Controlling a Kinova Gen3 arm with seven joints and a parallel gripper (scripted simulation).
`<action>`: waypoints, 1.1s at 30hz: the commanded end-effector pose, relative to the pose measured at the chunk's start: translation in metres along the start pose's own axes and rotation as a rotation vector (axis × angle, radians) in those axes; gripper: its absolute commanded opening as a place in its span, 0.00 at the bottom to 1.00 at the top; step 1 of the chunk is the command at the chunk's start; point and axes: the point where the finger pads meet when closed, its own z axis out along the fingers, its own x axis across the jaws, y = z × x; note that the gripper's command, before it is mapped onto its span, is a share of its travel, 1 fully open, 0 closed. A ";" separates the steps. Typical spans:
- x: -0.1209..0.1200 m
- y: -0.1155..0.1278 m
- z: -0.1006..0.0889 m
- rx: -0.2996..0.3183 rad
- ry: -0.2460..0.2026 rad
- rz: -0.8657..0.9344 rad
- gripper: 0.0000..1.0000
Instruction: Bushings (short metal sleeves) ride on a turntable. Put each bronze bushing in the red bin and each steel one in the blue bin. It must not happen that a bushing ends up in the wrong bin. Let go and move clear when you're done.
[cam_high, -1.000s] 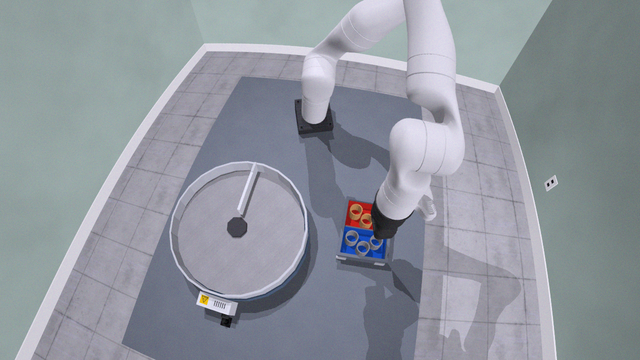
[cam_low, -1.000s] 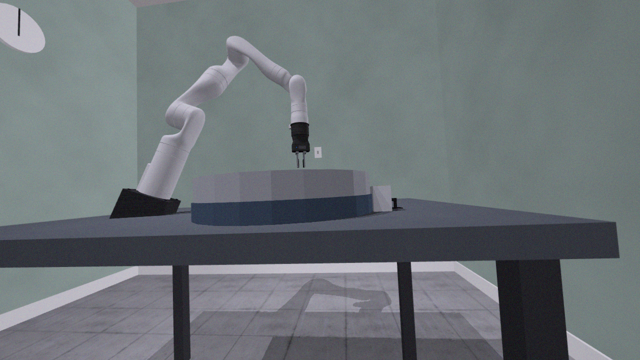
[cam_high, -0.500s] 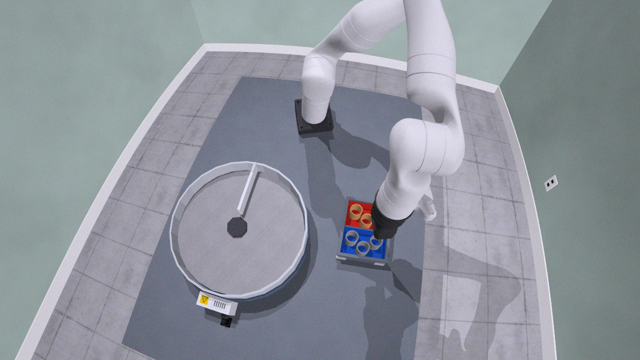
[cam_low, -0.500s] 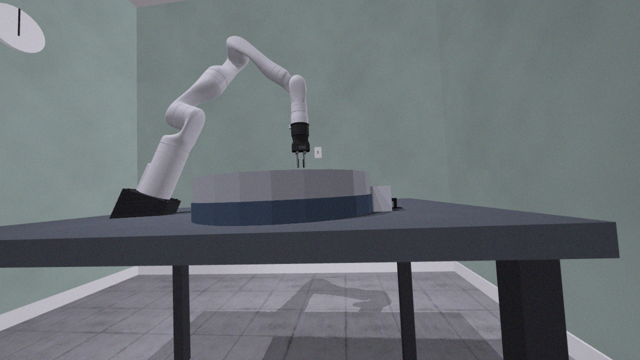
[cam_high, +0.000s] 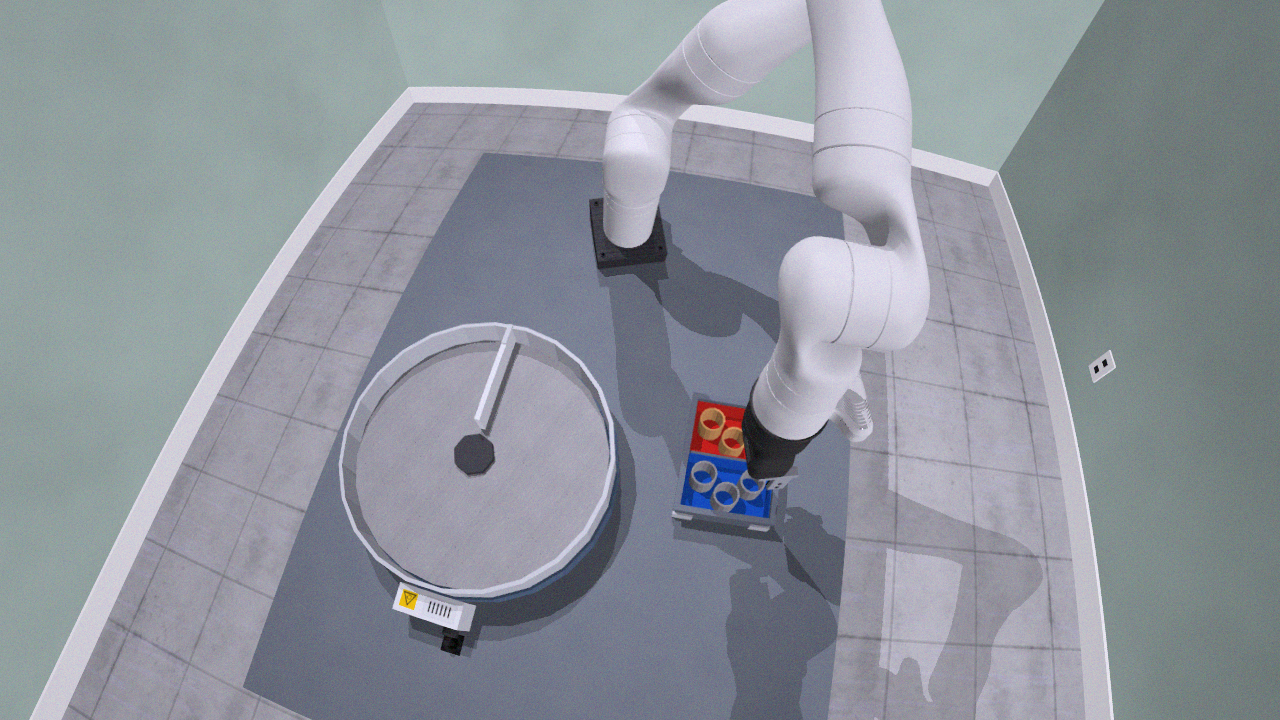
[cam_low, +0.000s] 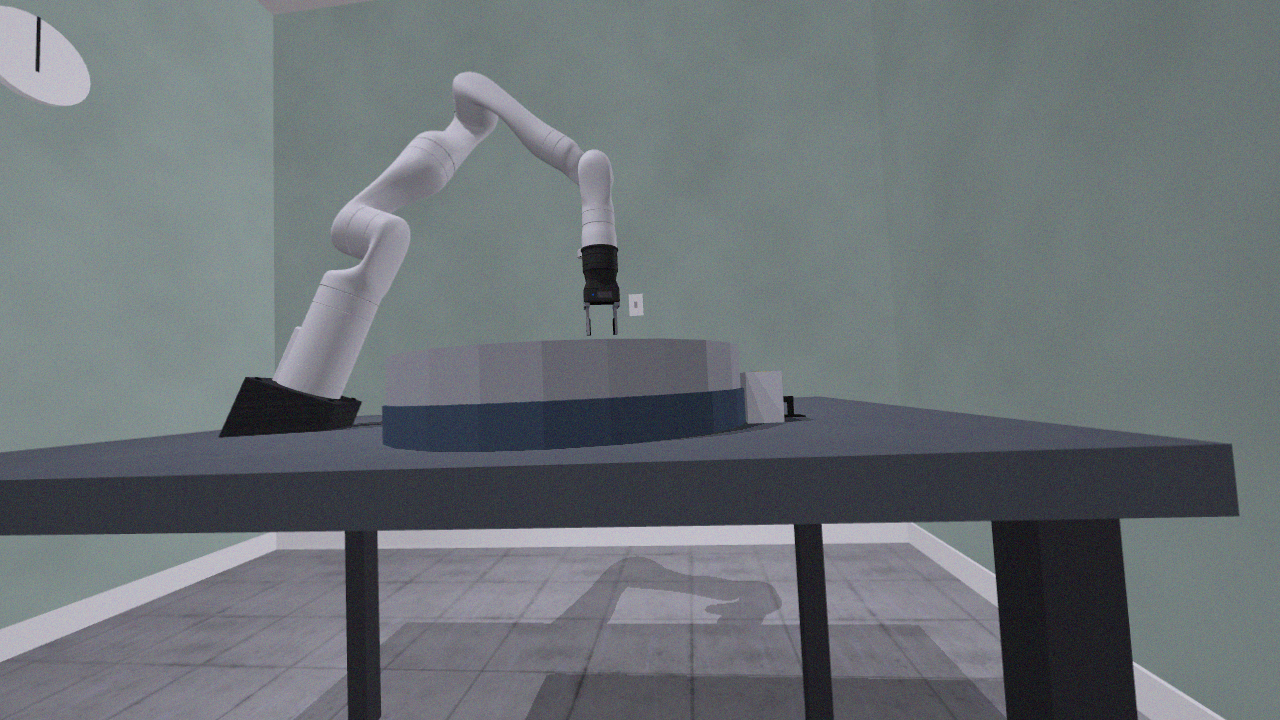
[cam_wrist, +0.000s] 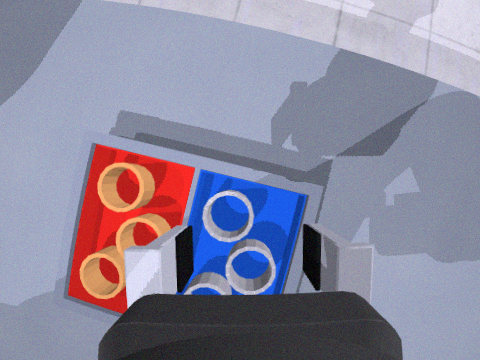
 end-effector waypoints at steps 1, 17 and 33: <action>0.000 0.000 0.000 0.001 0.001 0.000 1.00; -0.017 0.013 -0.009 0.001 0.001 0.000 1.00; -0.057 0.042 -0.031 0.001 0.001 0.000 1.00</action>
